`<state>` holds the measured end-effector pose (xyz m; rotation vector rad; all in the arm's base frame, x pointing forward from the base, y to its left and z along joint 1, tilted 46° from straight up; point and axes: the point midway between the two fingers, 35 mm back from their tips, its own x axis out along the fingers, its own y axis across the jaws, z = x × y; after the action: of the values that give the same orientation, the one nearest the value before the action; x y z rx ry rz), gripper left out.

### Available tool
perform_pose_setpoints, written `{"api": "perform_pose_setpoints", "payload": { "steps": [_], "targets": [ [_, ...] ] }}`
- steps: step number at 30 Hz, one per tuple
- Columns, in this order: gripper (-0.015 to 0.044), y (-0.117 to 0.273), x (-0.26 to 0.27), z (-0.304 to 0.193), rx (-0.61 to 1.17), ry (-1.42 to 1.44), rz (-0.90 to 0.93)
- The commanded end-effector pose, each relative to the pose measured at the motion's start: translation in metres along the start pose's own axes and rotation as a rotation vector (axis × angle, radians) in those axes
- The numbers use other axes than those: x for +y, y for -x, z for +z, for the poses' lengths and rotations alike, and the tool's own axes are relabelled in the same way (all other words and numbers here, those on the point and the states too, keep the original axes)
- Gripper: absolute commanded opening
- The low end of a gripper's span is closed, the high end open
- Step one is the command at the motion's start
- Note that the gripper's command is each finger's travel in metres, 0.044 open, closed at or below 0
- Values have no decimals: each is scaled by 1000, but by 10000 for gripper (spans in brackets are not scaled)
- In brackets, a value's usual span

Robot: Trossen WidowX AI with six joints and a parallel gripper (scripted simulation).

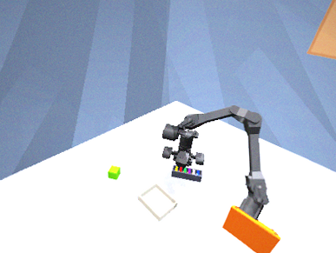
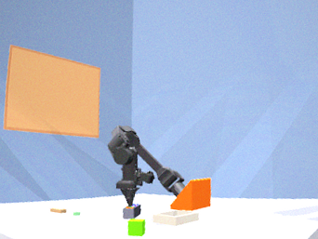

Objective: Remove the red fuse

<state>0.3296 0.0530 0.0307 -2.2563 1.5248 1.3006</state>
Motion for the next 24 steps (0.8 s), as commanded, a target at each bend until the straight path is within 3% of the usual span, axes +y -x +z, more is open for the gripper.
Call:
{"api": "perform_pose_setpoints", "payload": {
  "steps": [1, 12, 24],
  "targets": [
    [74, -4, 0, -1, 6, 7, 2],
    [74, -9, 0, -1, 6, 7, 2],
    [0, -8, 0, 0, 0, 0, 0]
  ]
}}
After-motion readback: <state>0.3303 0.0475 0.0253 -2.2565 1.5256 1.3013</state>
